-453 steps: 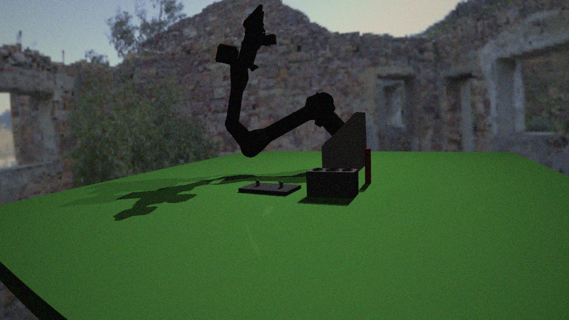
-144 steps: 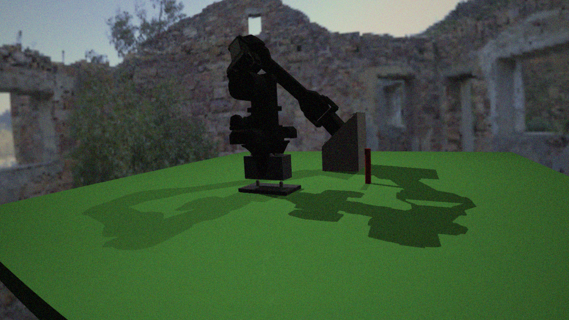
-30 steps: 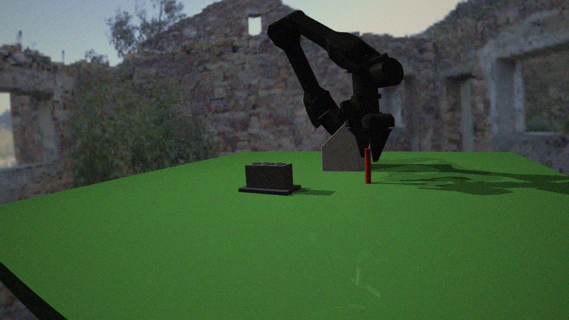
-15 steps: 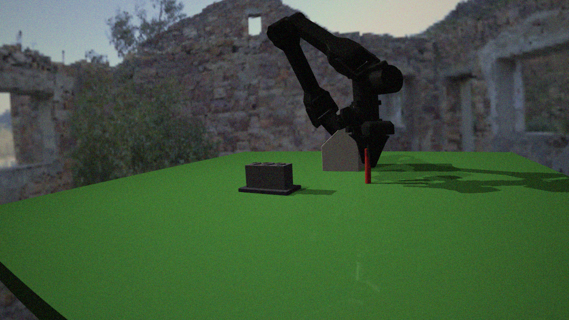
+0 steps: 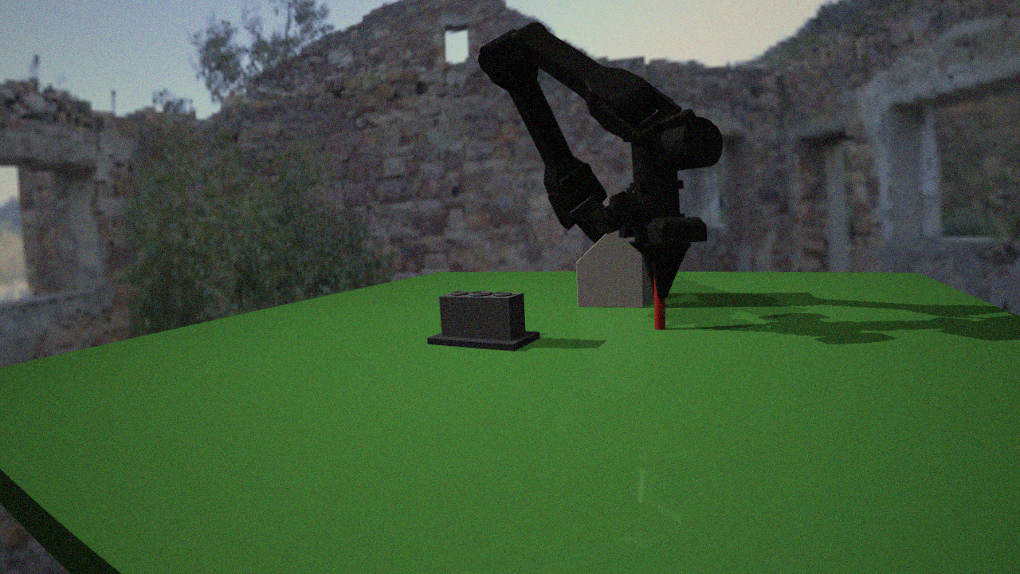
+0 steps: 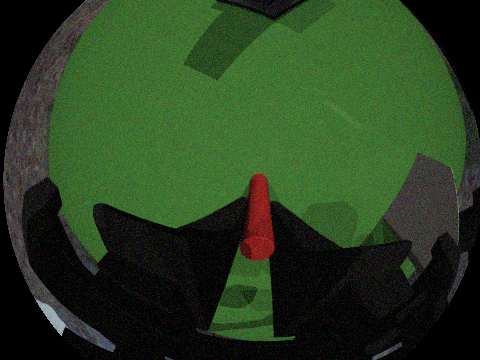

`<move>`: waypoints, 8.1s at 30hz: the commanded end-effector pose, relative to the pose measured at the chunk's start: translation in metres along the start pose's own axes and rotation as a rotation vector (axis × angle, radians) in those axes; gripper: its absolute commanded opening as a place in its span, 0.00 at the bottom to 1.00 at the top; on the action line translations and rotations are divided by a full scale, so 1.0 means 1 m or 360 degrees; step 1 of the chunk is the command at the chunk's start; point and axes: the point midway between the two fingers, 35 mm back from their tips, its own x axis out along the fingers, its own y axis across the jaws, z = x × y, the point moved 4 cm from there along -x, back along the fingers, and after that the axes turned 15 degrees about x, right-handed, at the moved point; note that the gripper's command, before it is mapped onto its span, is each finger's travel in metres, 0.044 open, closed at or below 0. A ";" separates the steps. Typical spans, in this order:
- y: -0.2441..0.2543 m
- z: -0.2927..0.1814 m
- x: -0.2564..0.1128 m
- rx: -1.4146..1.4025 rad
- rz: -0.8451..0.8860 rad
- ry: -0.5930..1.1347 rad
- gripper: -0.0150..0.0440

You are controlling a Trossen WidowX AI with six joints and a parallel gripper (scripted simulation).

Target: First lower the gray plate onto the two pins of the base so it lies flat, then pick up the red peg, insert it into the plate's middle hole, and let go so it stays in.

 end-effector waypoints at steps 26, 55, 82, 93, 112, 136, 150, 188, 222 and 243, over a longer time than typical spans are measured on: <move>0.007 -0.002 -0.071 -0.0008 0.0001 0.0001 0.25; 0.039 0.055 -0.076 -0.0010 0.0007 0.0036 0.25; 0.059 0.127 -0.076 0.0004 0.0009 0.0037 0.25; 0.065 0.160 -0.076 0.0001 0.0011 0.0020 0.25; 0.062 0.218 -0.075 -0.0003 0.0002 -0.0021 0.25; 0.062 0.219 -0.075 0.0000 0.0002 -0.0019 0.25; 0.062 0.219 -0.066 0.0000 0.0002 -0.0019 0.25; 0.061 0.218 -0.058 0.0005 0.0010 -0.0016 0.25; 0.061 0.218 -0.058 0.0009 0.0011 -0.0015 0.51; 0.060 0.216 -0.065 -0.0003 0.0001 -0.0023 0.51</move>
